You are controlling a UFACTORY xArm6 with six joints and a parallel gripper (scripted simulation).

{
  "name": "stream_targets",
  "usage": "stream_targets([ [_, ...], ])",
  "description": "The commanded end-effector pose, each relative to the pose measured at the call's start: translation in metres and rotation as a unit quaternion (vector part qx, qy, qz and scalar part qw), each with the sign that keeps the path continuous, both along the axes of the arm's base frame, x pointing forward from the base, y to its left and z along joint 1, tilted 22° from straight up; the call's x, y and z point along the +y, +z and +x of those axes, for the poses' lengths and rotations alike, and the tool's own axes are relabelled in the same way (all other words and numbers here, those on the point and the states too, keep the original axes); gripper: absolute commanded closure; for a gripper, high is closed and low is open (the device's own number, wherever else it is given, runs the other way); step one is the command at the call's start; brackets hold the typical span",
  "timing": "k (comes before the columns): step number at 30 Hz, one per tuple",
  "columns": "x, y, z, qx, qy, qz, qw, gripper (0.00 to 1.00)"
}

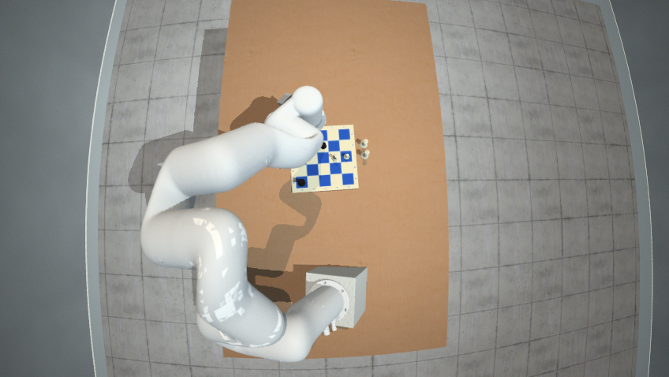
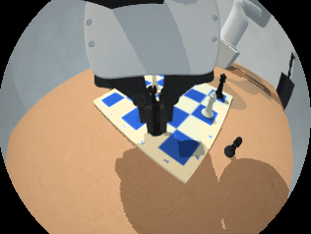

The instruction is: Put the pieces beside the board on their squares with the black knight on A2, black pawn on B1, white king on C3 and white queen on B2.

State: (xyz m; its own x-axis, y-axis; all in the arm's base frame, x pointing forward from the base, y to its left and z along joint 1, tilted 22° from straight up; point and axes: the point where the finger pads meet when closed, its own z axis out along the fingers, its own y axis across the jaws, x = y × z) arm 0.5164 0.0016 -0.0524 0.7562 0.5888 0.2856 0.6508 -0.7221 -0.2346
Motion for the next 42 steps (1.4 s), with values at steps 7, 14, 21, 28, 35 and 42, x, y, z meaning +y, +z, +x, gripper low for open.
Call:
stream_targets([
  [7,-0.001,0.002,0.002,-0.002,0.000,0.000,1.000,1.00],
  [14,-0.001,0.002,0.002,-0.002,0.000,0.000,1.000,0.85],
  [21,-0.001,0.002,0.002,-0.002,0.000,0.000,1.000,0.70],
  [28,-0.001,0.002,0.002,-0.002,0.000,0.000,1.000,0.63],
  [35,-0.001,0.002,0.002,-0.002,0.000,0.000,1.000,0.63],
  [42,-0.006,0.014,0.001,-0.002,0.000,0.000,1.000,0.63],
])
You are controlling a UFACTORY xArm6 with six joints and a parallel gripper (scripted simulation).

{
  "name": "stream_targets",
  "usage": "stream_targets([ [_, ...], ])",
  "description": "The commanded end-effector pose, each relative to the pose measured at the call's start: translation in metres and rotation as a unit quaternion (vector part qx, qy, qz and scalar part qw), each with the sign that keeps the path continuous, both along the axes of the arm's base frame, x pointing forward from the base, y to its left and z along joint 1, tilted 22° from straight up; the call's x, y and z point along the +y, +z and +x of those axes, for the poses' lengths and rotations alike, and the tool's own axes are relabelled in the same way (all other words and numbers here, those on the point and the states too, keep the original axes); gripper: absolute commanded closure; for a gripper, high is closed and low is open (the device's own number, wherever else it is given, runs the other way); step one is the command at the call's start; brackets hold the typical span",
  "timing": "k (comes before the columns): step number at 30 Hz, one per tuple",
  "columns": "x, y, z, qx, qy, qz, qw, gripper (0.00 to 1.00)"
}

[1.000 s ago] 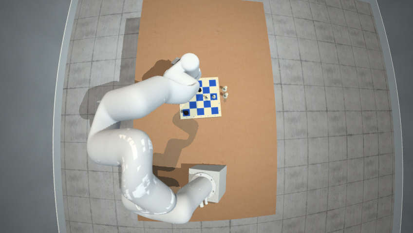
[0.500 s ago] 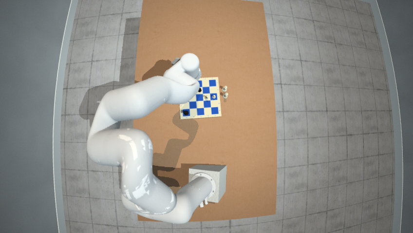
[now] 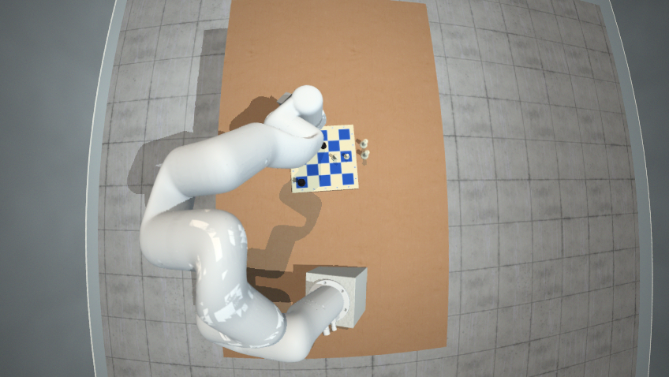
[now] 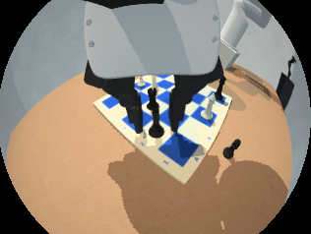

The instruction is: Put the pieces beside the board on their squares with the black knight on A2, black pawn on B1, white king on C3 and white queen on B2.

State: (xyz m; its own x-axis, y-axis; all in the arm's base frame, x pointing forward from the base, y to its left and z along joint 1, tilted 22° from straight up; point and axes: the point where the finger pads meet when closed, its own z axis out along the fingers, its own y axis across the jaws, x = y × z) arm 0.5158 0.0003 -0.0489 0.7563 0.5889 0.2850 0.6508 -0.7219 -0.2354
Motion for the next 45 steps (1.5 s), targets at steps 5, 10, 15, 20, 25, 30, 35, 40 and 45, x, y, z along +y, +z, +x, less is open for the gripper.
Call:
stream_targets([
  [5,-0.013,0.033,0.000,-0.002,-0.001,0.000,1.000,0.63],
  [10,-0.021,0.053,-0.002,-0.002,-0.001,0.000,1.000,0.63],
  [15,-0.028,0.070,-0.003,-0.002,-0.001,0.000,1.000,0.63],
  [20,-0.032,0.081,-0.004,-0.002,-0.001,0.000,1.000,0.63],
  [25,-0.032,0.082,-0.004,-0.002,-0.001,0.000,1.000,0.00],
  [30,-0.032,0.082,-0.004,-0.002,-0.001,0.000,1.000,0.00],
  [35,-0.032,0.082,-0.004,-0.002,-0.001,0.000,1.000,0.00],
  [40,-0.032,0.082,-0.004,-0.002,-0.001,0.000,1.000,0.00],
  [45,-0.032,0.082,-0.004,-0.002,-0.001,0.000,1.000,0.00],
])
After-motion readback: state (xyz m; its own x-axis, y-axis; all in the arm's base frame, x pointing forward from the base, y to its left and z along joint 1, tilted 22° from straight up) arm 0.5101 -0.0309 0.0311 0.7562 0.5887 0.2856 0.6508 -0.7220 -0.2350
